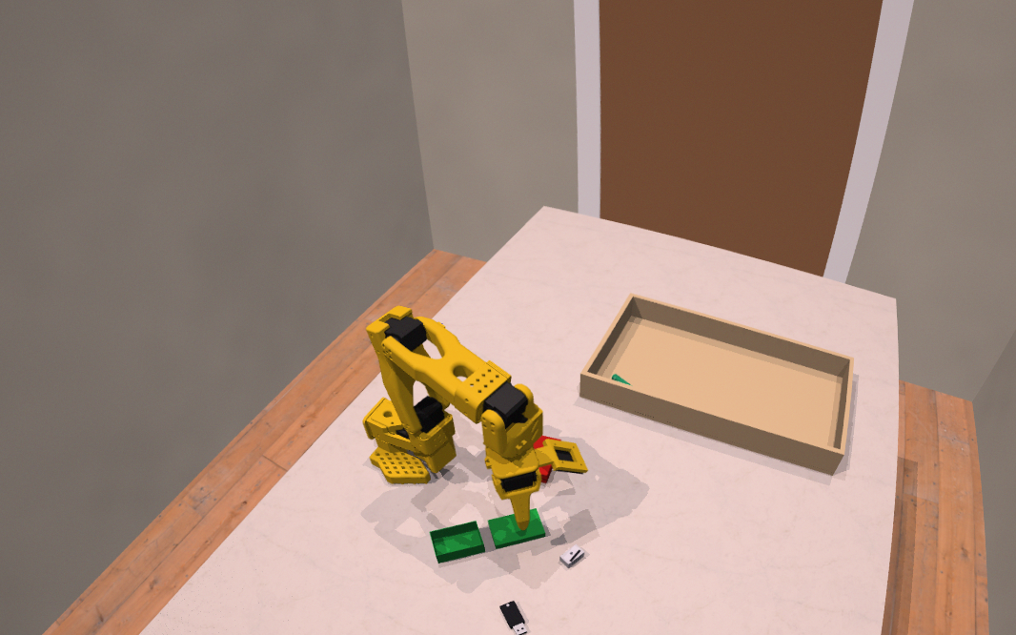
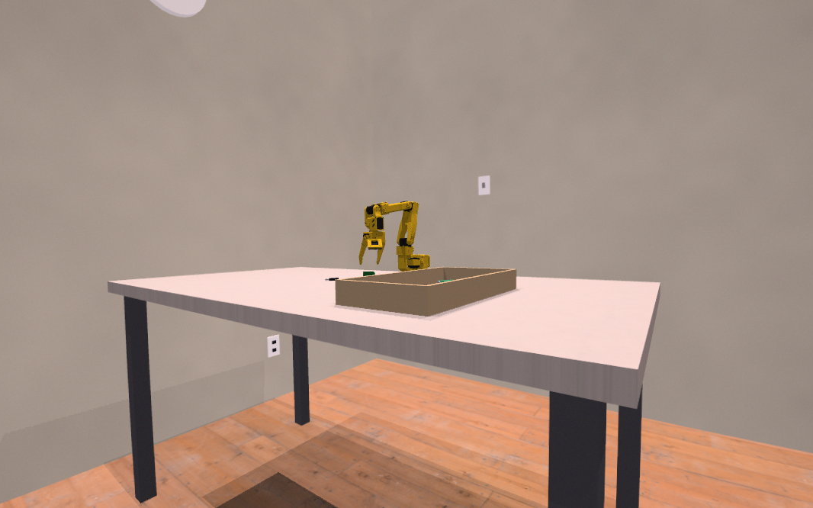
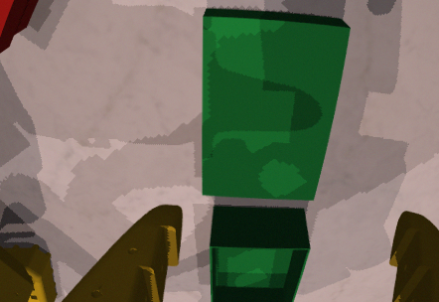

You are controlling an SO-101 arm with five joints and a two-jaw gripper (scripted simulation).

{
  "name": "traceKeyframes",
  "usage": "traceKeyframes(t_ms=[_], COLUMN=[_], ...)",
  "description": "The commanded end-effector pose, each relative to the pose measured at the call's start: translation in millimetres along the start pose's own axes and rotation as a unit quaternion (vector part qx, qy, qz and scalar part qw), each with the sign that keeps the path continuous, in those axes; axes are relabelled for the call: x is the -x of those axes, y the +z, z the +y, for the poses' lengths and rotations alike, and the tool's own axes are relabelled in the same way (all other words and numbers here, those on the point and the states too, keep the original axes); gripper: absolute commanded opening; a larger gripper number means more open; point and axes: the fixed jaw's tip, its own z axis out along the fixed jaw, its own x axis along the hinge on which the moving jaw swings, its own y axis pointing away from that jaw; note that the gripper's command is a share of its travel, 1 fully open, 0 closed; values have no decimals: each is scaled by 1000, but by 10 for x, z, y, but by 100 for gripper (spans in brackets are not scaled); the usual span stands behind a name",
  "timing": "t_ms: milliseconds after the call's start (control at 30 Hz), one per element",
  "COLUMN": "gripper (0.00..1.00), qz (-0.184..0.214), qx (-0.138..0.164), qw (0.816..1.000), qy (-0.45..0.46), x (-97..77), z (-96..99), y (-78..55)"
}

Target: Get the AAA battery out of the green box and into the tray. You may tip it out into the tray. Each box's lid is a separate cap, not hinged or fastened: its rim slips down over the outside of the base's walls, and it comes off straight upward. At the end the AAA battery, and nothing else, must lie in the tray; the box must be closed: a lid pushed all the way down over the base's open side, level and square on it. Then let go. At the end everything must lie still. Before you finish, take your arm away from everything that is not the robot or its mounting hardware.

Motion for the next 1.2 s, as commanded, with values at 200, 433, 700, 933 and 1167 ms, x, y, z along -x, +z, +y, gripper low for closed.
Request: traceKeyframes(t_ms=[200, 433, 700, 933, 1167], gripper=[29, 29, 29, 29, 29], qz=[-7, -7, -7, -7, -7], qx=[-9, -9, -9, -9, -9], qw=[1000, 1000, 1000, 1000, 1000], qy=[-1, -1, -1, -1, -1], x=[32, 27, 19, 18, 18], z=[-19, -12, 0, 2, 2], y=[204, 307, 397, 407, 407])
